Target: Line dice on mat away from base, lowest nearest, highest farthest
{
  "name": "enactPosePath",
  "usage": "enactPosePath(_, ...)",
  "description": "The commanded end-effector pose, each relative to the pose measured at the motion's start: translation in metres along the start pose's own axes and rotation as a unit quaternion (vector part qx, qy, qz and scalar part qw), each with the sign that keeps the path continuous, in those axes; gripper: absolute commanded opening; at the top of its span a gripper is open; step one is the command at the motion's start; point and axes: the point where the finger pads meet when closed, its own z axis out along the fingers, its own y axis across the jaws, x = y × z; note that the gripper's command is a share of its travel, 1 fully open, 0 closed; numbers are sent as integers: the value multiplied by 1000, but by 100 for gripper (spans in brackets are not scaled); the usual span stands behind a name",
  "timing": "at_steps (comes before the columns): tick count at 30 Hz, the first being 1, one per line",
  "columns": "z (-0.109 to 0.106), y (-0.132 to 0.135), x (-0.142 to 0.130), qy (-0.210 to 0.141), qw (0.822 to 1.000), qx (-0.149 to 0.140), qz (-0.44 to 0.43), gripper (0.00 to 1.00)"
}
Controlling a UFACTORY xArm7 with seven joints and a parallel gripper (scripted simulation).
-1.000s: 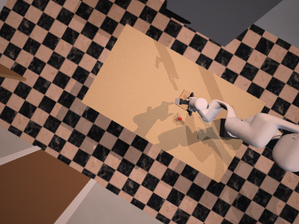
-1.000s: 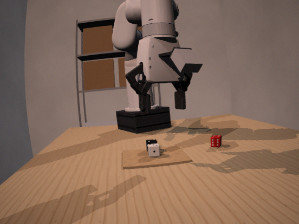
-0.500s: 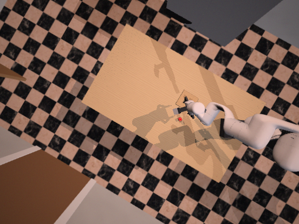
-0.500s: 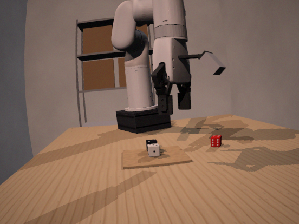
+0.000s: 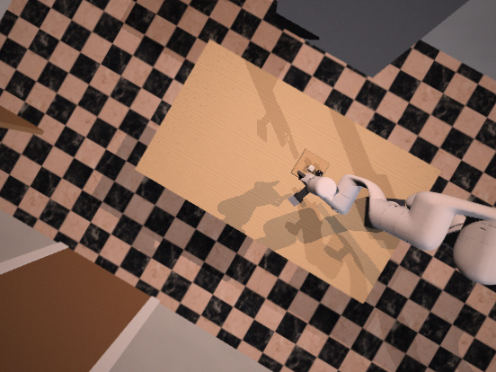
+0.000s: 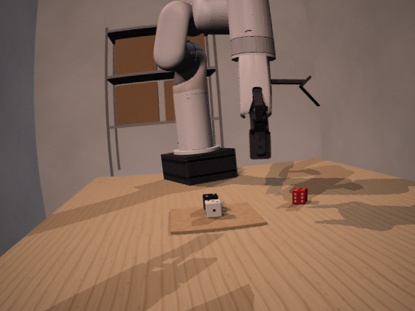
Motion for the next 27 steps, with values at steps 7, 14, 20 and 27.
enactPosePath(7,0,-8,22,6,983,0,-182,100)
enactPosePath(14,0,-14,34,6,959,-2,-283,100)
enactPosePath(20,0,-19,44,6,931,-3,-365,100)
enactPosePath(27,0,-25,56,7,886,-6,-464,100)
